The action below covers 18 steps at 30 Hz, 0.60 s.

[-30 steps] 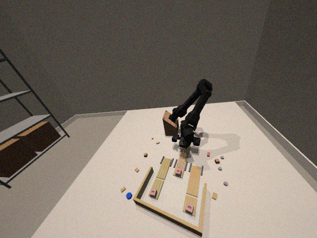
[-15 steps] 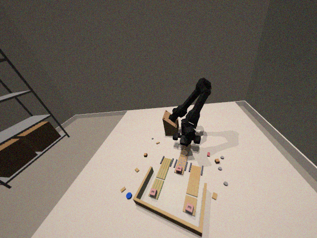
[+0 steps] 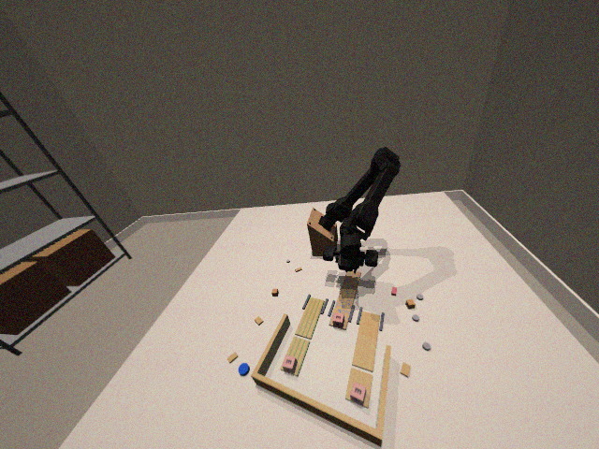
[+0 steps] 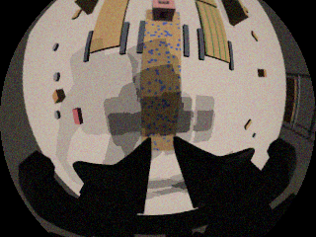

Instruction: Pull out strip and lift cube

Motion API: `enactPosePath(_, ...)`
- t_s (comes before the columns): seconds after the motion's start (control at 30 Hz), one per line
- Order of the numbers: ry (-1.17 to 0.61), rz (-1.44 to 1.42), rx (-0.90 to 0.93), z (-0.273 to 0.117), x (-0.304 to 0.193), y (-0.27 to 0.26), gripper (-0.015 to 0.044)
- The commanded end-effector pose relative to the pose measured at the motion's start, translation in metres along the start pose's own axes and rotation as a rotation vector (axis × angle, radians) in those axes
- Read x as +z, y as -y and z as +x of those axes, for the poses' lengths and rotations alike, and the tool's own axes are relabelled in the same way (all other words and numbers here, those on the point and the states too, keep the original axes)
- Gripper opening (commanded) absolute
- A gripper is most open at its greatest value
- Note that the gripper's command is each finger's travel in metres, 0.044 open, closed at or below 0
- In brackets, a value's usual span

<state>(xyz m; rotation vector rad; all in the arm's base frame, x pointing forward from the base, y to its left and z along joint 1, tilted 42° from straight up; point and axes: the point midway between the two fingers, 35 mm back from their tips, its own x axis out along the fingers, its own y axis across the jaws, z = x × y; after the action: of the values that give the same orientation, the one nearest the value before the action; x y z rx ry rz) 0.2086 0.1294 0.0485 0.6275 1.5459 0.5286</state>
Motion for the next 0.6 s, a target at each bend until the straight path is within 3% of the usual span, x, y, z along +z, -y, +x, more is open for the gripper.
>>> enactPosePath(0.0,0.002,-0.021,0.006,-0.002,0.014,0.0,0.021)
enactPosePath(0.3,0.003,-0.023,0.005,-0.005,0.051,0.003,0.044)
enactPosePath(0.57,0.005,-0.024,0.005,-0.008,0.082,0.005,0.044)
